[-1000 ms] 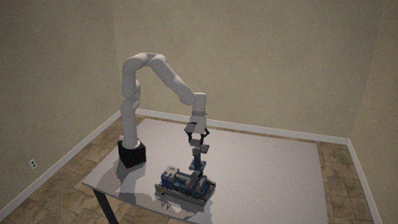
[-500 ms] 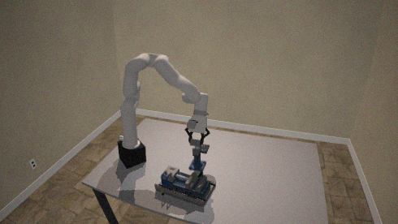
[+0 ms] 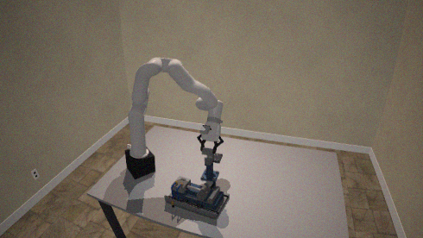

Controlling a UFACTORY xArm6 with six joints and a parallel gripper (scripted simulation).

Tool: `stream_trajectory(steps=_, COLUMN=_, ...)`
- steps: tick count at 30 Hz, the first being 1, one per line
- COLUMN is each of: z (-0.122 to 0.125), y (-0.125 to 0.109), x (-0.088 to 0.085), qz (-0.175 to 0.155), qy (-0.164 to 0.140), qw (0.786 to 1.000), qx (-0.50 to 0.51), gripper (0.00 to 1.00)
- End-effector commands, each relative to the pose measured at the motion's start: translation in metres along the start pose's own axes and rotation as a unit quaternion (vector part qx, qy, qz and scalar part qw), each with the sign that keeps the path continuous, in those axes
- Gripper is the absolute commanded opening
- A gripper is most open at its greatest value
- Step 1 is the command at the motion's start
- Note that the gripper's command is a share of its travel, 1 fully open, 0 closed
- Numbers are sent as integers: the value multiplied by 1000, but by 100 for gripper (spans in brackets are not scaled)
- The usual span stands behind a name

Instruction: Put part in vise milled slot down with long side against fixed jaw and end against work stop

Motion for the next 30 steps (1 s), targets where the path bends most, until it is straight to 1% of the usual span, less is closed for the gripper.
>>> stream_trajectory(steps=1, z=-1, y=-1, x=-1, qz=15, qy=3, qw=1000, qx=1, gripper=0)
stream_trajectory(steps=11, z=-1, y=-4, x=-1, qz=37, qy=6, qw=999, qx=1, gripper=0)
stream_trajectory(steps=30, z=0, y=-4, x=-1, qz=42, qy=7, qw=999, qx=1, gripper=0)
Point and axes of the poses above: the point where the finger pads meet when closed, its own x axis out along the fingers, its own z axis across the jaws, y = z × x, the point moved 4 cm from there along -x, back along the fingers, and after that the axes turned 8 degrees about x, right-handed, at the moved point
